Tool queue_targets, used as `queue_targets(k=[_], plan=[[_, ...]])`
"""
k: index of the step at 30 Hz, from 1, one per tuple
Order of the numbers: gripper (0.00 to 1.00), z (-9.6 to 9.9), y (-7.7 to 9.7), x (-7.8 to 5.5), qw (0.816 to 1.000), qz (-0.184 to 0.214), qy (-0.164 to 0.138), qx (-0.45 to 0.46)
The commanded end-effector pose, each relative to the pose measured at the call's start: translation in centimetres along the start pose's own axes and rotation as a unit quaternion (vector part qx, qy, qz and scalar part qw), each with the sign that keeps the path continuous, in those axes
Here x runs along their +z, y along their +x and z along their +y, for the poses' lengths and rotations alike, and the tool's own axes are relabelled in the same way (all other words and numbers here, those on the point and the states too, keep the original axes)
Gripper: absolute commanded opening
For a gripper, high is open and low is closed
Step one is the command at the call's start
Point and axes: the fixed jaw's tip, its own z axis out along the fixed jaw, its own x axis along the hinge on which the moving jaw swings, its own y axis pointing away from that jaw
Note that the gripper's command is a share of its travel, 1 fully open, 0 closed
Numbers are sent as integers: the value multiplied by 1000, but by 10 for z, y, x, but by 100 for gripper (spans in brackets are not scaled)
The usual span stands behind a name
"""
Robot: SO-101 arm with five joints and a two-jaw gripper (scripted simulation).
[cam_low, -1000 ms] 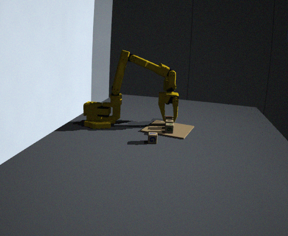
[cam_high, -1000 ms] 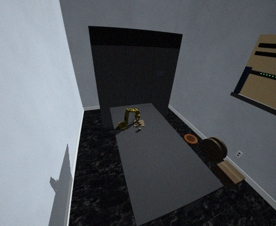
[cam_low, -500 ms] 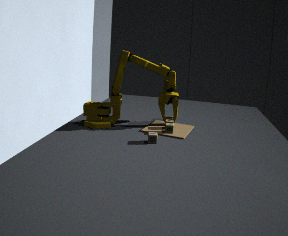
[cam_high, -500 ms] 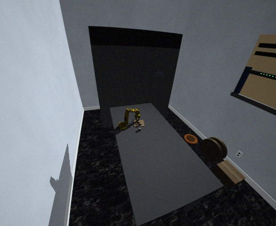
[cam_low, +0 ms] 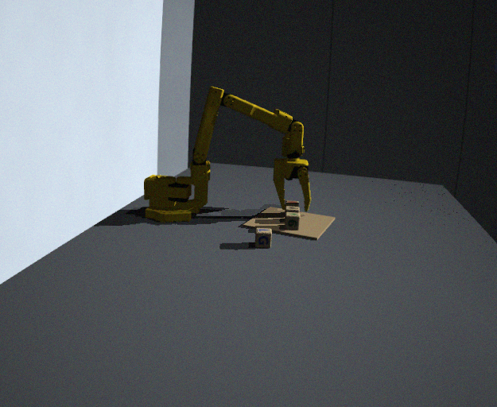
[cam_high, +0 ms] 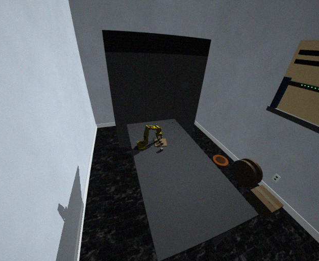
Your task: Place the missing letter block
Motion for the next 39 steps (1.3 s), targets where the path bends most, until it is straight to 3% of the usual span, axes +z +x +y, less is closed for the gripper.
queue_targets(k=[1, 20, 39], plan=[[28, -7, -2, -9, 1000, -7, 28, 0], [33, -8, -2, -12, 1000, -7, 28, 0], [33, -5, -2, -64, 1000, -7, 28, 0]])
